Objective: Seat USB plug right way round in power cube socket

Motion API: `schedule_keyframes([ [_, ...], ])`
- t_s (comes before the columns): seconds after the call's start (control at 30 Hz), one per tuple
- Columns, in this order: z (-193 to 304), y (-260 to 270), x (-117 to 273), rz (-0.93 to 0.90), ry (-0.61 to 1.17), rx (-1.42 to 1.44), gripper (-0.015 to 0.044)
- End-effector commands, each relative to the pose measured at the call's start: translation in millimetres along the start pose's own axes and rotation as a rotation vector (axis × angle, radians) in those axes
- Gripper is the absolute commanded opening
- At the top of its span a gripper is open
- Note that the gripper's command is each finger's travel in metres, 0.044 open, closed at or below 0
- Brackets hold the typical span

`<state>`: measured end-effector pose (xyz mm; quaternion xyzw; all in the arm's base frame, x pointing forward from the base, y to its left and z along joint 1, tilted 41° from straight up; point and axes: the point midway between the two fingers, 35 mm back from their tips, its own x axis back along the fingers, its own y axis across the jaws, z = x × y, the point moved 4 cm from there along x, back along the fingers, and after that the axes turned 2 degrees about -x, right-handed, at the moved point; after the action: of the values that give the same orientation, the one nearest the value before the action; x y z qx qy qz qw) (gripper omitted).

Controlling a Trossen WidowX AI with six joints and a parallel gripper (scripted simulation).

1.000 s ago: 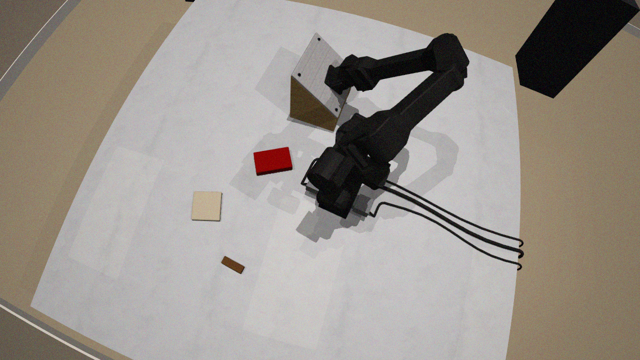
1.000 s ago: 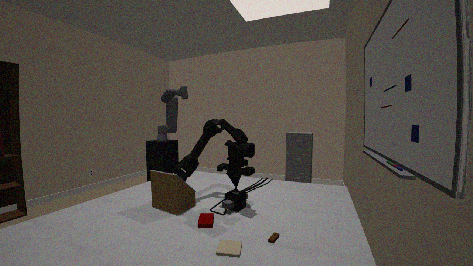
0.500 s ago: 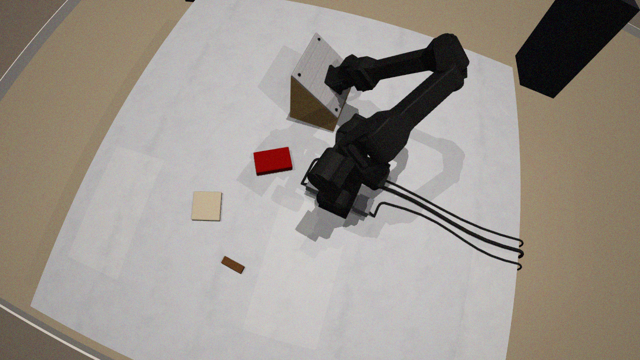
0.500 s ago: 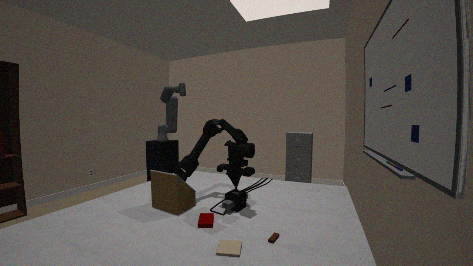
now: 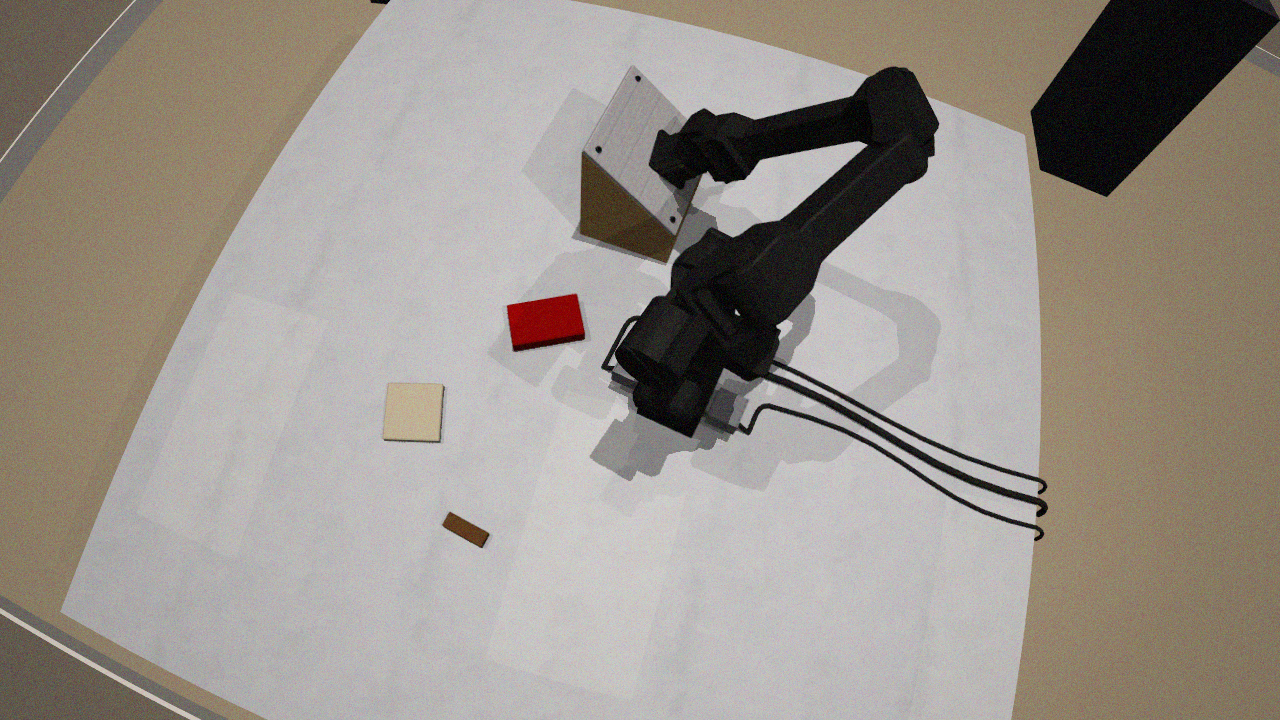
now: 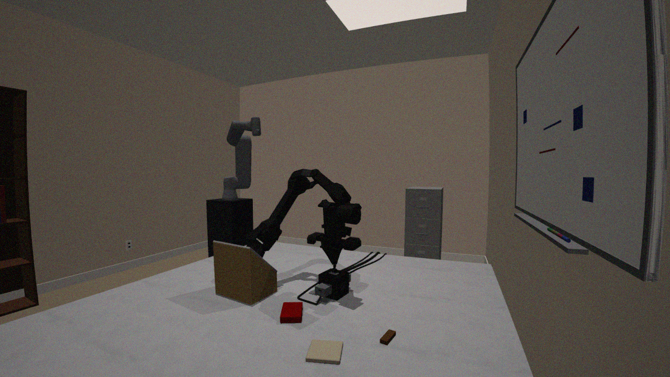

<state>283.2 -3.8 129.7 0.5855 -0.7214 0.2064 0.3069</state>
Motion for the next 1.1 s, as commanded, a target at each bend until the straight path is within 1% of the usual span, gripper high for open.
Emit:
schedule_keyframes([
  [0.0,0.3,-0.1,-1.1,-0.001,-0.004,-0.005,0.0],
  [1.07,0.6,-0.1,-5.0,-0.001,-0.004,-0.005,0.0],
])
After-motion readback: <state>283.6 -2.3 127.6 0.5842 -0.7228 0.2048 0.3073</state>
